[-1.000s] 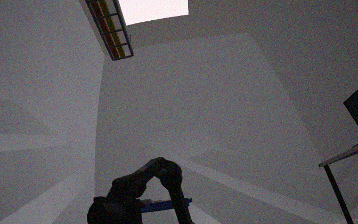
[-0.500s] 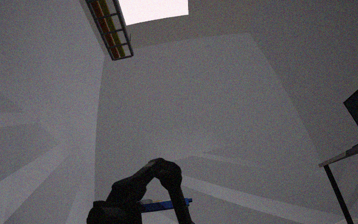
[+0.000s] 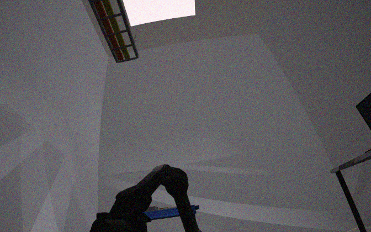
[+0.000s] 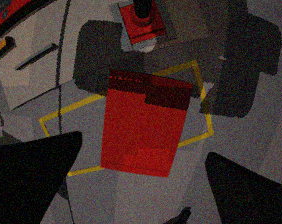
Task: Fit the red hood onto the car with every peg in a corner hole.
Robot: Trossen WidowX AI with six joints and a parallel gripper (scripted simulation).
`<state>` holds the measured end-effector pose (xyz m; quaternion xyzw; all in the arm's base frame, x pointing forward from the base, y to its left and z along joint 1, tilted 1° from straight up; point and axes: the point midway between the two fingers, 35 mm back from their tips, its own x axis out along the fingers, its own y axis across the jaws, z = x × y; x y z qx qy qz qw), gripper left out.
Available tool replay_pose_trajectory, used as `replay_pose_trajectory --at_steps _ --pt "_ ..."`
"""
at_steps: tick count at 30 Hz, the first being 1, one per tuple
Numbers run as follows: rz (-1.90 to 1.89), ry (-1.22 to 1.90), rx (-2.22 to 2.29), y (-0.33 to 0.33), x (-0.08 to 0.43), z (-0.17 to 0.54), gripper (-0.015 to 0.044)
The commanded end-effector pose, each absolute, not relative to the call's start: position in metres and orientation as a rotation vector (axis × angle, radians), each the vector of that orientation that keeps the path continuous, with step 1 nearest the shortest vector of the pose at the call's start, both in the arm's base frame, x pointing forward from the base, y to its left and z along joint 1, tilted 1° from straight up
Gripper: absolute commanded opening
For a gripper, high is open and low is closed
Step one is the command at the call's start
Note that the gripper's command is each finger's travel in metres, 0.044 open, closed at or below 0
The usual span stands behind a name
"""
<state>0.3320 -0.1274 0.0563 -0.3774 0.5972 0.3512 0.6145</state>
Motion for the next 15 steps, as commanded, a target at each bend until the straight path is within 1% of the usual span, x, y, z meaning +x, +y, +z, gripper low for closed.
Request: replay_pose_trajectory --at_steps 1,15 --pt "0.813 1.375 -0.861 -0.1263 0.3310 0.0522 0.0440" --pt "0.813 1.375 -0.861 -0.1267 0.3312 0.0440 0.0440"
